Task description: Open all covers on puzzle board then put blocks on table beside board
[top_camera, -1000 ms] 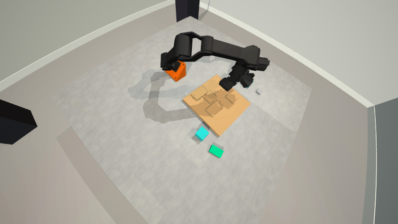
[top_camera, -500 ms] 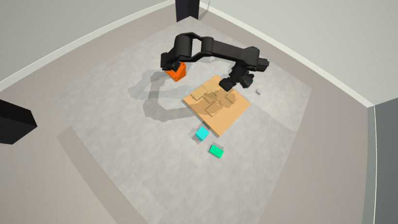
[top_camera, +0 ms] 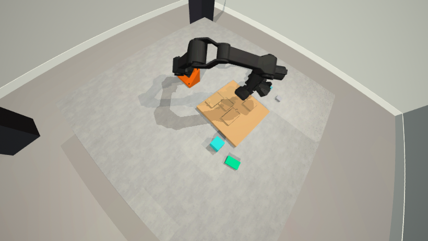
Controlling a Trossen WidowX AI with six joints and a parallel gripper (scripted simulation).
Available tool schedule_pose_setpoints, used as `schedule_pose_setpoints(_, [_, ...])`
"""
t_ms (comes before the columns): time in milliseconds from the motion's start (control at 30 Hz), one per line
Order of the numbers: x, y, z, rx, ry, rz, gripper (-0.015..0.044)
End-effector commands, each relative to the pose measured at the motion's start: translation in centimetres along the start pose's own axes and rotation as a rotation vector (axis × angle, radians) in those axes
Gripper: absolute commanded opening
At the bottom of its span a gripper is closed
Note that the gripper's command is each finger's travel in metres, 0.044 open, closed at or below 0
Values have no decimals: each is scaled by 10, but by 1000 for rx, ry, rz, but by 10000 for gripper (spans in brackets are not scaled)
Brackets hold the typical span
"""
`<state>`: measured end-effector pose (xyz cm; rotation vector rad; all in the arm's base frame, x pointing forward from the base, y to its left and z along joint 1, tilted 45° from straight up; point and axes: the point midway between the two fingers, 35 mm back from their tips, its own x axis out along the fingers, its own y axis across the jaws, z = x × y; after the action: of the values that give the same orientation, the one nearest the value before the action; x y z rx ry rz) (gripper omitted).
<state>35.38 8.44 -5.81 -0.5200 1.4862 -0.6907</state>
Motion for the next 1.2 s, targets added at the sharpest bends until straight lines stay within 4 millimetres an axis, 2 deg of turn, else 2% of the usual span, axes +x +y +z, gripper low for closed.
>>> schedule_pose_setpoints(0, [5,0,0,-5,-3,-2,0])
schedule_pose_setpoints(1167, [37,-1,0,-4,-3,-4,0])
